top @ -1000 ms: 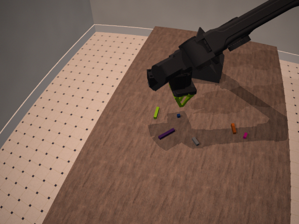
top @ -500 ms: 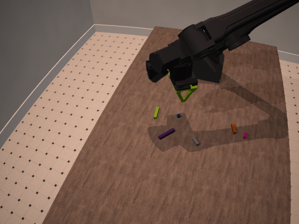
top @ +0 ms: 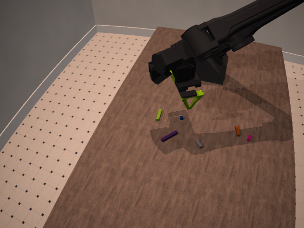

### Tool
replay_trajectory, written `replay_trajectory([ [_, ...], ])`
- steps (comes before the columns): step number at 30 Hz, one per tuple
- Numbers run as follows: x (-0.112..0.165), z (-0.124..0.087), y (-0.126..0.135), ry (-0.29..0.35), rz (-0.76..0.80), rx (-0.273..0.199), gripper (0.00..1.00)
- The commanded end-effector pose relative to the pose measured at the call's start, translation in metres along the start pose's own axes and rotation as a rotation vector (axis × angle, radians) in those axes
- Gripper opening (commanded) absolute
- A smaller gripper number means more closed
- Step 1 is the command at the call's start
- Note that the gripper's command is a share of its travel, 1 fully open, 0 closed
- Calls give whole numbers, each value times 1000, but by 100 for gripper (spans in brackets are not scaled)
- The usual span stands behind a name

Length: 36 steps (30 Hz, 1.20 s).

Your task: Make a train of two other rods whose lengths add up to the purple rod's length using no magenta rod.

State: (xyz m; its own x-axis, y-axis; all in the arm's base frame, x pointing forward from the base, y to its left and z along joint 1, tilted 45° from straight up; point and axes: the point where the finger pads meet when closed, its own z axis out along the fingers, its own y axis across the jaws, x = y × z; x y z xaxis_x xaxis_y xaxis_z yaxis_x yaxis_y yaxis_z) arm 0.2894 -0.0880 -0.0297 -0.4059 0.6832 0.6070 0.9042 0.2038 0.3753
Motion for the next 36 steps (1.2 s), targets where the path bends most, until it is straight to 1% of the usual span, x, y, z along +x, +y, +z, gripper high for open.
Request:
replay_trajectory([
  [1, -16, -19, 14, -40, -29, -22, 100],
  [6, -19, -17, 10, -33, -32, -22, 100],
  [8, -26, -16, 10, -47, -92, -25, 100],
  [10, -33, -14, 9, -52, -183, -25, 100],
  [12, -33, -14, 9, -52, -183, -25, 100],
  [13, -37, -13, 8, -52, -241, -26, 100],
  [16, -34, -12, 8, -43, -240, -21, 100],
  [17, -42, -12, 5, -54, -308, -22, 100],
  [21, -40, -11, 5, -46, -305, -21, 100],
  [22, -47, -10, 3, -55, -382, -19, 100],
  [29, -45, -8, 5, -46, -385, -17, 100],
  [30, -53, -8, 1, -56, -460, -17, 100],
  [35, -51, -6, 2, -49, -464, -15, 100],
  [36, -59, -6, -2, -57, -542, -14, 100],
])
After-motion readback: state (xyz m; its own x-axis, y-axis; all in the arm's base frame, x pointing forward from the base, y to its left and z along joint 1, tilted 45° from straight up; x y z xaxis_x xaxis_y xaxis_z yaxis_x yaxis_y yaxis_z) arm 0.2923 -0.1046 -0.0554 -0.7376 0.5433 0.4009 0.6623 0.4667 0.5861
